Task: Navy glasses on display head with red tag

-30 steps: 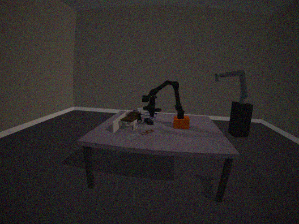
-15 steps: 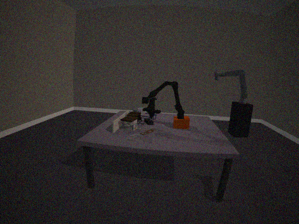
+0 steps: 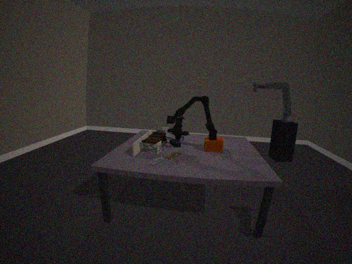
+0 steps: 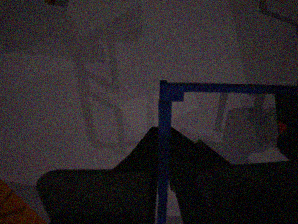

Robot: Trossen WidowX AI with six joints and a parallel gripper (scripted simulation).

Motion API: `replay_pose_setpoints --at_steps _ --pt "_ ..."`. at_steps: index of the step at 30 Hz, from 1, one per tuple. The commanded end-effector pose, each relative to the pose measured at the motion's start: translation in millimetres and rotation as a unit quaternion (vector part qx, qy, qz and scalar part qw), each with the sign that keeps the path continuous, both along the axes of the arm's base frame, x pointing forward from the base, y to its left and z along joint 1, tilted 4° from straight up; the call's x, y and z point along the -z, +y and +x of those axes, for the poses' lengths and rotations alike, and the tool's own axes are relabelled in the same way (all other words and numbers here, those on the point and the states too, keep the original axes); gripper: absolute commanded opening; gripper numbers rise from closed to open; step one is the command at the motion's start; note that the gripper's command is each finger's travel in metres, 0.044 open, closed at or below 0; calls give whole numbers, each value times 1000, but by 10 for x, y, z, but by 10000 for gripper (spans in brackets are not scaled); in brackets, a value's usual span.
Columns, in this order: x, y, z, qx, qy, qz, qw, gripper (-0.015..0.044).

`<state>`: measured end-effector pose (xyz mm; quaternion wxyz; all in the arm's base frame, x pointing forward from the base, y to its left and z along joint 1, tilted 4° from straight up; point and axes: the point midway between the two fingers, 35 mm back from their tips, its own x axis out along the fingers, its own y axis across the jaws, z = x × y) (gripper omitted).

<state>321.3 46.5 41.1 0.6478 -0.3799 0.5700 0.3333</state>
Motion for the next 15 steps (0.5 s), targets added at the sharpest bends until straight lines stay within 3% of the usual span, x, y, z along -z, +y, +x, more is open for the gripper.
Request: replay_pose_setpoints --at_steps 1,15 --pt "123 -14 -45 1 13 -2 1000 0" --pt "291 -17 -38 1 13 -2 1000 0"
